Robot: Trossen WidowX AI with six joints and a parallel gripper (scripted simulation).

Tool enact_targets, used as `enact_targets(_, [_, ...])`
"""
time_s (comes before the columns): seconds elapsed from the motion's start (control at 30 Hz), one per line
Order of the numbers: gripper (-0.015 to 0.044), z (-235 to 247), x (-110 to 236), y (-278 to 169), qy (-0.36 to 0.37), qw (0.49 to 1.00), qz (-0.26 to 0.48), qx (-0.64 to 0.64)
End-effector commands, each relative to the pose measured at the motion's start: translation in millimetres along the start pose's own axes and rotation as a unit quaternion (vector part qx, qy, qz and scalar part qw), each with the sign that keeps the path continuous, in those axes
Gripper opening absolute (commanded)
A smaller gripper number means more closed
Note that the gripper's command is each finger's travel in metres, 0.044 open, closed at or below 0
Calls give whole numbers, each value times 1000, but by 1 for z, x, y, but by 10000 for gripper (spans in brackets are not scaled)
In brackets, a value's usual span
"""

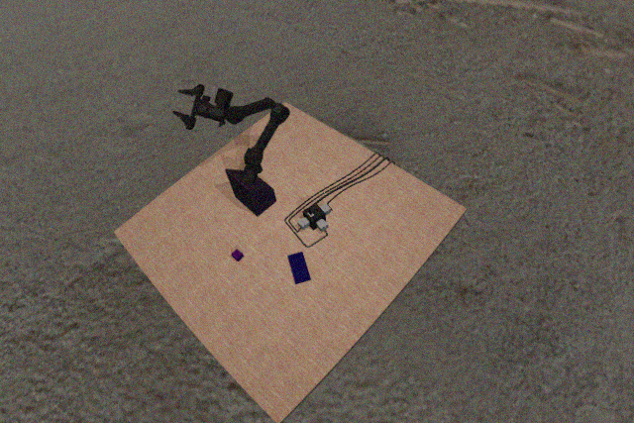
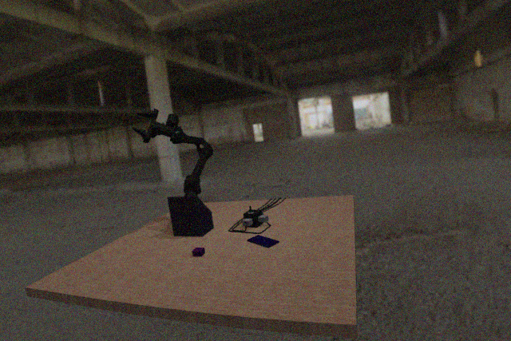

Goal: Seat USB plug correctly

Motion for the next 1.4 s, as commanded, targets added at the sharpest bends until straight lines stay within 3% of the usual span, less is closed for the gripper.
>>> enact_targets(0.0, [440, -24, 23, -60, -35, 976, 122, 177])
enact_targets(0.13, [440, -41, 52, -106, -36, 927, 228, 296])
enact_targets(0.33, [440, -75, 114, -167, 3, 782, 391, 485])
enact_targets(0.57, [440, -113, 201, -211, 98, 562, 534, 625])
enact_targets(0.73, [440, -143, 274, -224, 197, 356, 613, 677])
enact_targets(1.1, [440, -192, 420, -193, 423, -86, 676, 598])
enact_targets(1.37, [440, -213, 507, -132, 558, -343, 638, 405])
Point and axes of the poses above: the point midway between the two fingers, 35 mm back from their tips, its own x axis back along the fingers, its own z axis across the jaws, y = z × x, the point moved 4 cm from there along x, back along the fingers, and after that the axes turned 4 degrees about -x, right-handed, at the moved point
